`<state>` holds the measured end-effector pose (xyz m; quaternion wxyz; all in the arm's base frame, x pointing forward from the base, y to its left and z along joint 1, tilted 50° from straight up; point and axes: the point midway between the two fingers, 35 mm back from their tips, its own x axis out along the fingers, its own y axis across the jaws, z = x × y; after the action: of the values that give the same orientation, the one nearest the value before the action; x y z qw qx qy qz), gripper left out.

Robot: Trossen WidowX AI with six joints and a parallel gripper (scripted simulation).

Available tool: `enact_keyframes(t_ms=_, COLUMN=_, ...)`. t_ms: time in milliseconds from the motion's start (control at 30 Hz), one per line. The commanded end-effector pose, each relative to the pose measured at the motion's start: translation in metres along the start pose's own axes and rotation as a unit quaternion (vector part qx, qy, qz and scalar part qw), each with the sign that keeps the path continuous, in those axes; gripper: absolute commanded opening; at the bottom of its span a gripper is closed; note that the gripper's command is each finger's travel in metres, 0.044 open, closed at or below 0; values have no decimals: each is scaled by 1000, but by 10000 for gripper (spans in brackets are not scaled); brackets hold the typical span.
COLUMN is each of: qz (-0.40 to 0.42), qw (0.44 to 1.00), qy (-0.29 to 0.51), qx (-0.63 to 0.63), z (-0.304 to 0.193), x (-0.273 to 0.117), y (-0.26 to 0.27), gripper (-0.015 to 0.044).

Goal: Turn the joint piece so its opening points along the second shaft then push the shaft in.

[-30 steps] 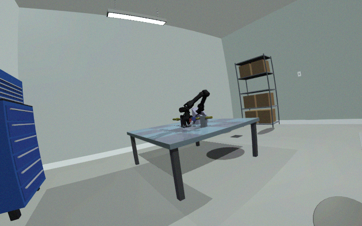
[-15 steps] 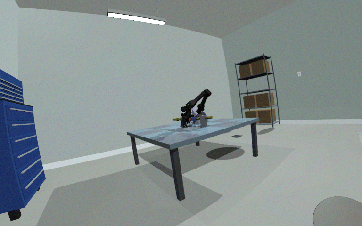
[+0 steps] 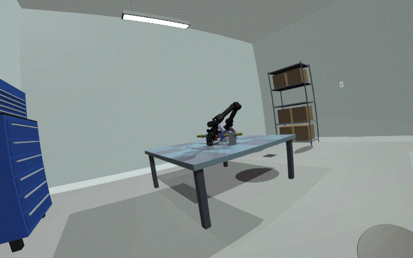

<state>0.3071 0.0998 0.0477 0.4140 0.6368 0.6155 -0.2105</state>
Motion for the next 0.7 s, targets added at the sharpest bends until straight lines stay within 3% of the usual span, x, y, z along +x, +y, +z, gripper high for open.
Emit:
enact_keyframes(t_ms=0, qz=-1, qw=1000, qy=-2, qx=2, z=0, x=0, y=0, gripper=0)
enact_keyframes(t_ms=400, qz=0, qw=1000, qy=-1, qx=0, z=0, x=0, y=0, gripper=0)
enact_keyframes(t_ms=567, qz=0, qw=1000, qy=-1, qx=0, z=0, x=0, y=0, gripper=131)
enact_keyframes(t_ms=667, qz=0, qw=1000, qy=-1, qx=0, z=0, x=0, y=0, gripper=147)
